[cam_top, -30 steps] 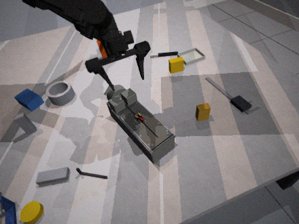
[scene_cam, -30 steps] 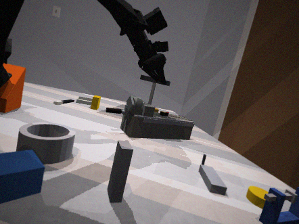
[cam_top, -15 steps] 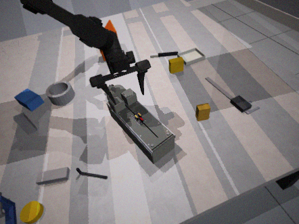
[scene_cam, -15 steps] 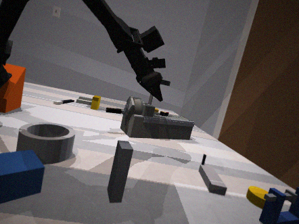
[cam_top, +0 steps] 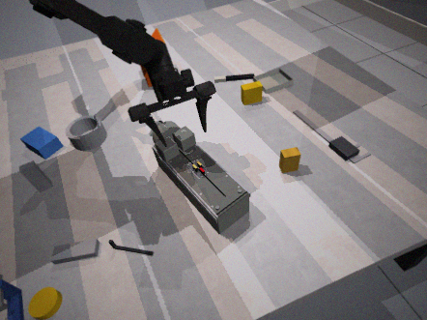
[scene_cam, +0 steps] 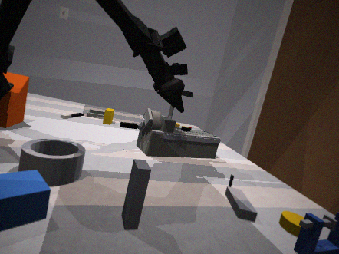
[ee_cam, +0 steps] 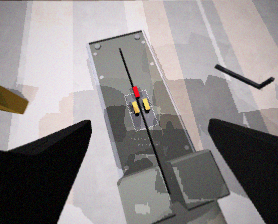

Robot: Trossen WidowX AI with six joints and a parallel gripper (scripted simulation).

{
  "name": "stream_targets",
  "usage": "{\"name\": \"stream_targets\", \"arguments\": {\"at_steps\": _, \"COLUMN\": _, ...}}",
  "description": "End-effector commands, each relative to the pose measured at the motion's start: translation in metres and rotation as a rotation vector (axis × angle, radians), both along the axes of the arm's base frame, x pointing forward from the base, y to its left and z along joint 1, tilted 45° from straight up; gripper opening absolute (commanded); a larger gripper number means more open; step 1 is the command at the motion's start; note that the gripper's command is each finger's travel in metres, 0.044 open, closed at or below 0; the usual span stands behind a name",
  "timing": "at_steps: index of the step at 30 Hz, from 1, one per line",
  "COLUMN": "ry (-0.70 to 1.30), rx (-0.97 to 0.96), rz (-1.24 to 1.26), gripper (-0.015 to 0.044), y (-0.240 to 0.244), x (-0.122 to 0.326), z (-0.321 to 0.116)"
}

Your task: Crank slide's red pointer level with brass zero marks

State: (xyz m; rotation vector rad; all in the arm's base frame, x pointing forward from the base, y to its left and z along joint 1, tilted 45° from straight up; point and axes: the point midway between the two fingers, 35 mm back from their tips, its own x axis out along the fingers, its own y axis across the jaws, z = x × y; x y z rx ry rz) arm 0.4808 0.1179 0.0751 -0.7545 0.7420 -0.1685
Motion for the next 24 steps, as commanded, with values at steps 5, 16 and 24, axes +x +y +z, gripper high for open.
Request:
{"name": "stream_targets", "arguments": {"at_steps": 5, "ry": -0.023, "rx": 0.01, "rz": -0.003, "gripper": 0.044, "y": 0.035, "x": -0.004, "z": 0.039}}
{"name": "stream_targets", "arguments": {"at_steps": 16, "ry": 0.041, "rx": -0.011, "rz": 0.083, "gripper": 0.044, "y": 0.023, "x": -0.045, "z": 0.052}}
{"name": "stream_targets", "arguments": {"at_steps": 24, "ry": 0.099, "rx": -0.027, "rz": 0.163, "gripper": 0.044, "y": 0.01, "x": -0.086, "z": 0.057}}
